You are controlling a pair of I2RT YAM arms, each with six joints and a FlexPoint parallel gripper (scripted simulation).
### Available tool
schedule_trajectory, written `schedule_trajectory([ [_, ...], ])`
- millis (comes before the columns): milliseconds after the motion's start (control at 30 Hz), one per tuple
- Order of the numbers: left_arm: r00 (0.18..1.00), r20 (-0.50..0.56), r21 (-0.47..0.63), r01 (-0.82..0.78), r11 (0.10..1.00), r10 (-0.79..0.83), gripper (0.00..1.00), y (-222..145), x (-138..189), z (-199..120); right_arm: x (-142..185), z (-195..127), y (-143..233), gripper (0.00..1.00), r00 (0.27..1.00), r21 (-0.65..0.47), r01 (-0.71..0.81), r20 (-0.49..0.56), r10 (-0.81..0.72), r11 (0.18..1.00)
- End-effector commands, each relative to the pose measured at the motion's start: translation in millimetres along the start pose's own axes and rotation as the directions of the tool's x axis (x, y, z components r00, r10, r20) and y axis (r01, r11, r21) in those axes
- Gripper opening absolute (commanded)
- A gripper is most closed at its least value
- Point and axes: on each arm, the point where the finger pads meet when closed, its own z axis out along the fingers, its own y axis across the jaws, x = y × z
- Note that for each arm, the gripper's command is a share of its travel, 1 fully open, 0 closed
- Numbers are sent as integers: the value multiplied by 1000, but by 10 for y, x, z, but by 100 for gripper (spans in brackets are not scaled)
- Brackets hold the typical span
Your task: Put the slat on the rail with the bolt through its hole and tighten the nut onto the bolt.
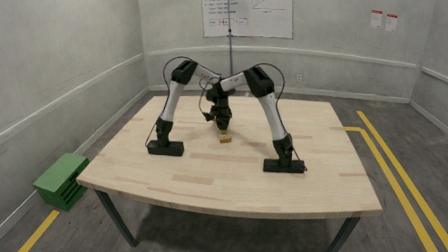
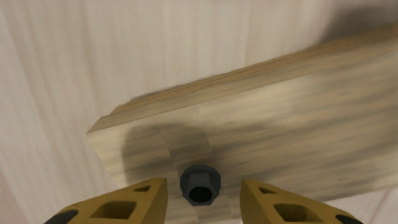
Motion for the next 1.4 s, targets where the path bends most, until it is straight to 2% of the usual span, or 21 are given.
schedule_trajectory([
  [0,1000,10,16,-1,1000,1,67,-40,-11,-53,-23,-91,2,36,940,3,341,14,-341,940],
  [133,1000,10,16,-1,1000,1,67,-40,-11,-53,-22,-92,2,36,840,1,542,14,-542,840],
  [1367,1000,10,16,-1,1000,1,67,-40,-11,-53,-22,-76,3,36,840,-1,542,13,-542,840],
])
